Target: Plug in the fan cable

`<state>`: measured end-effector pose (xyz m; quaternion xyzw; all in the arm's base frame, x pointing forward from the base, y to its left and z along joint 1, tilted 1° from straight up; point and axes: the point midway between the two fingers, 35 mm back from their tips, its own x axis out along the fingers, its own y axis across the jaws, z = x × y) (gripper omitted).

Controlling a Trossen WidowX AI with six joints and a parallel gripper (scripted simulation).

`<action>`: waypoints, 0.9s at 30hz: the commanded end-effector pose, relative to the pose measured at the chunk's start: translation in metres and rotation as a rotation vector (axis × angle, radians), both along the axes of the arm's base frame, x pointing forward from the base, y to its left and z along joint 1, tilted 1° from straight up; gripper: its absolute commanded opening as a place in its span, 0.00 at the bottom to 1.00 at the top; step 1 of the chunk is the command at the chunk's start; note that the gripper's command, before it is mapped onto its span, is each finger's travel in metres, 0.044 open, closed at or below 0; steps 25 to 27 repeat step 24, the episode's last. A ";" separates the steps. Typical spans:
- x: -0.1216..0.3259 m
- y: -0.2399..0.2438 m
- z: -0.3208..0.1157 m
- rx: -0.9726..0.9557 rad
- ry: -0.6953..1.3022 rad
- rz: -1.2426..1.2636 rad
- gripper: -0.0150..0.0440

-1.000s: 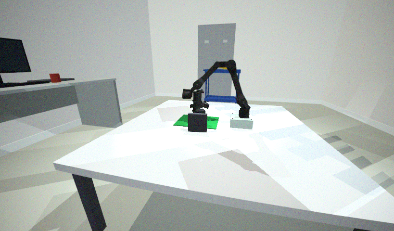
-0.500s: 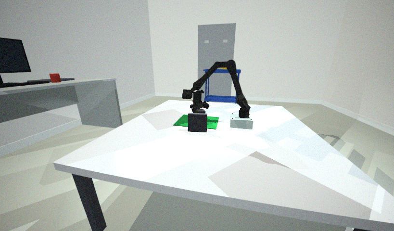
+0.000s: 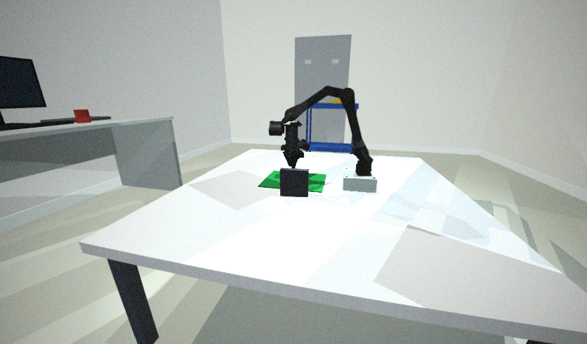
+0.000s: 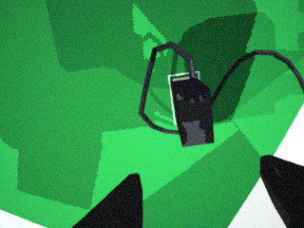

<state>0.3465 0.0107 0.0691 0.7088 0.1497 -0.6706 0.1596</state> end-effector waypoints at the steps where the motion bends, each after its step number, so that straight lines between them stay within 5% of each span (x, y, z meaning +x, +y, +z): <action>1: 0.029 -0.003 0.006 -0.003 -0.006 0.002 0.69; 12: 0.107 -0.011 0.009 -0.004 -0.014 0.002 0.69; 27: 0.108 -0.011 0.009 -0.004 -0.014 0.002 0.69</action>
